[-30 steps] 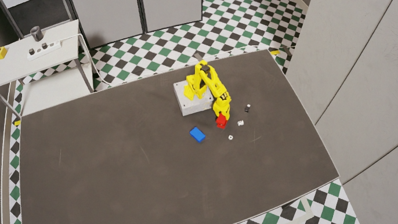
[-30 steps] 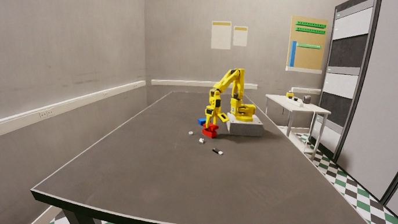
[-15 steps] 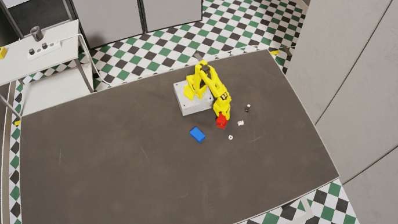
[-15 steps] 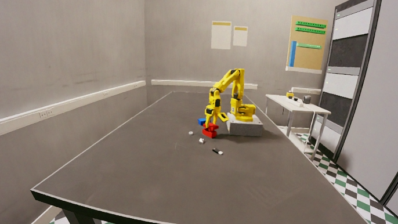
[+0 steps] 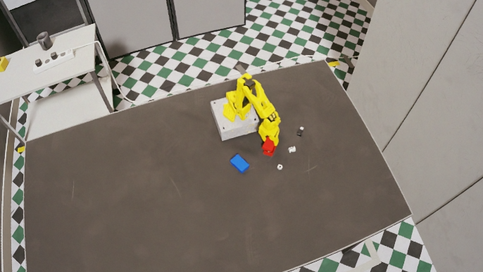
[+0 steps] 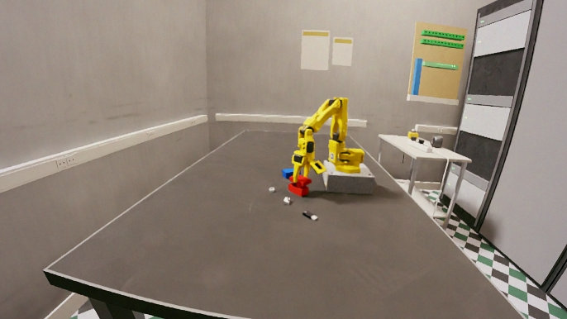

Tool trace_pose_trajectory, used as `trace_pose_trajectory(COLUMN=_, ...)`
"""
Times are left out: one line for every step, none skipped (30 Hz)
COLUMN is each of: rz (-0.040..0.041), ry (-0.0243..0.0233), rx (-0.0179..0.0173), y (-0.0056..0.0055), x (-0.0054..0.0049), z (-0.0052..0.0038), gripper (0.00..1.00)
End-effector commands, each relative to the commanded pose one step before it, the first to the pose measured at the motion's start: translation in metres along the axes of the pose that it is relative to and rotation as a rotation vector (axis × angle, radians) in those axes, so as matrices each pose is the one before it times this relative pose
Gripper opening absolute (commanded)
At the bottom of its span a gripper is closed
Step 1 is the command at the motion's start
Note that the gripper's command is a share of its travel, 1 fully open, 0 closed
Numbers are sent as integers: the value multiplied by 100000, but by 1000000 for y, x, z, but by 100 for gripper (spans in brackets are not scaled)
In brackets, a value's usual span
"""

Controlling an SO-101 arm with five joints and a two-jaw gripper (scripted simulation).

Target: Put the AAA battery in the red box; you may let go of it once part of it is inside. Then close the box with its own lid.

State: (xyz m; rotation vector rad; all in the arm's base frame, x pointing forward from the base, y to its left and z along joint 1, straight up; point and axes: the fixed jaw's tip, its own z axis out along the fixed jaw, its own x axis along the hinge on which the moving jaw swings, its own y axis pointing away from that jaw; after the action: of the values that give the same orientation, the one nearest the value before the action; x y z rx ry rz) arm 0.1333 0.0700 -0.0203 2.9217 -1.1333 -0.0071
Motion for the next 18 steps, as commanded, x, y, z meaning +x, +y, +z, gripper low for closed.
trace_pose_trajectory(rz=-95, ry=-80, rx=220, y=-1010, x=-34, z=1298, gripper=23)
trace_pose_trajectory(rz=0, ry=1, rx=-1, y=-18, x=9, z=482, gripper=23)
trace_pose_trajectory(rz=0, ry=0, rx=0, y=-13, x=0, z=504, gripper=23)
trace_pose_trajectory(rz=0, ry=0, rx=0, y=-19, x=6, z=528, gripper=23)
trace_pose_trajectory(rz=0, ry=0, rx=0, y=-7, x=6, z=546, gripper=23)
trace_pose_trajectory(rz=0, ry=0, rx=0, y=-13, x=0, z=564, gripper=23)
trace_pose_trajectory(rz=0, ry=0, rx=0, y=-7, x=6, z=576, gripper=23)
trace_pose_trajectory(rz=0, ry=0, rx=0, y=-7, x=0, z=582, gripper=23)
trace_pose_trajectory(rz=0, ry=0, rx=0, y=-1, x=0, z=582, gripper=23)
trace_pose_trajectory(rz=0, ry=0, rx=0, y=-1, x=0, z=582, gripper=23)
trace_pose_trajectory(rz=0, ry=0, rx=0, y=-1, x=0, z=576, gripper=23)
trace_pose_trajectory(rz=0, ry=0, rx=0, y=5, x=-6, z=558, gripper=23)
trace_pose_trajectory(rz=0, ry=0, rx=0, y=5, x=0, z=546, gripper=23)
trace_pose_trajectory(rz=0, ry=0, rx=0, y=11, x=0, z=528, gripper=23)
trace_pose_trajectory(rz=0, ry=0, rx=0, y=11, x=-6, z=498, gripper=23)
trace_pose_trajectory(rz=0, ry=0, rx=0, y=5, x=-6, z=480, gripper=23)
trace_pose_trajectory(rz=0, ry=0, rx=0, y=0, x=0, z=0, gripper=23)
trace_pose_trajectory(rz=0, ry=0, rx=0, y=0, x=0, z=0, gripper=23)
